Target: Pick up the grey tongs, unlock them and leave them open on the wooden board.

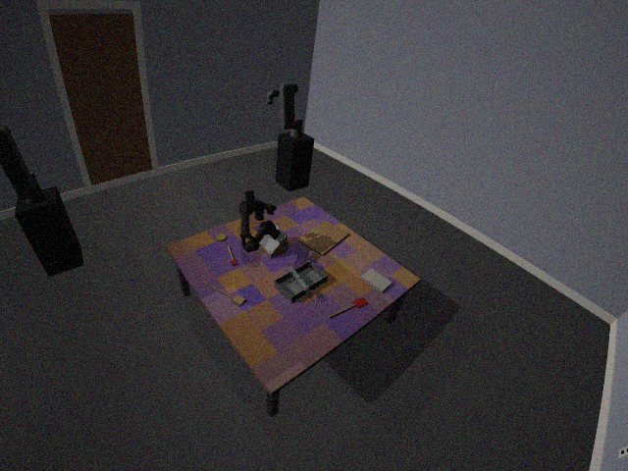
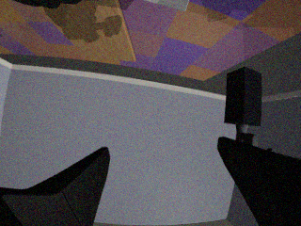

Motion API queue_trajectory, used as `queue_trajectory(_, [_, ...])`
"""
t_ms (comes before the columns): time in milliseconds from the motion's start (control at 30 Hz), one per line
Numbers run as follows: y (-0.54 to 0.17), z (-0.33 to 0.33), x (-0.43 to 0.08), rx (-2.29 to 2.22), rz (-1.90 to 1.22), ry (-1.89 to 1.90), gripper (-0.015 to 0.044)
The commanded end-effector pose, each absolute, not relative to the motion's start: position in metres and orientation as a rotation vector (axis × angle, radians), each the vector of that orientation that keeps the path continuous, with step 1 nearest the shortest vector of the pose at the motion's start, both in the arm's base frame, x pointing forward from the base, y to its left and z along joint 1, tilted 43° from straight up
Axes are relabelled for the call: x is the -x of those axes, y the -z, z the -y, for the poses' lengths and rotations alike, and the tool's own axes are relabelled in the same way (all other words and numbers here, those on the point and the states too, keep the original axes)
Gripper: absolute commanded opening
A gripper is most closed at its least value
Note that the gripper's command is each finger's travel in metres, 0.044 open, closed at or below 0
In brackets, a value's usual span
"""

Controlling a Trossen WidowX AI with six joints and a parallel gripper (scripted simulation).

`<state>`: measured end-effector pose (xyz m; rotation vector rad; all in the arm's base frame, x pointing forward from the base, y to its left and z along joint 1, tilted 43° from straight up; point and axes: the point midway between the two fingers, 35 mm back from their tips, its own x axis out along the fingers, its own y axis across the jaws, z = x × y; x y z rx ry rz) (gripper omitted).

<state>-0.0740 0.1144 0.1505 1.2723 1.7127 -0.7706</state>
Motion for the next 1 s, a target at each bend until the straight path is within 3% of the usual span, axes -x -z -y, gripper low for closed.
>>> queue_trajectory(0, [-0.151, -0.115, 0.074, -1.284, -1.706, 0.782, 0.0374])
queue_trajectory(167, [-0.159, -0.134, 0.064, -1.511, -1.571, 0.999, 0.0260])
queue_trajectory(700, [-0.183, -0.216, -0.036, -2.510, -0.514, 1.930, 0.0260])
queue_trajectory(967, [-0.183, -0.228, -0.123, -2.902, 0.326, 2.206, 0.0260])
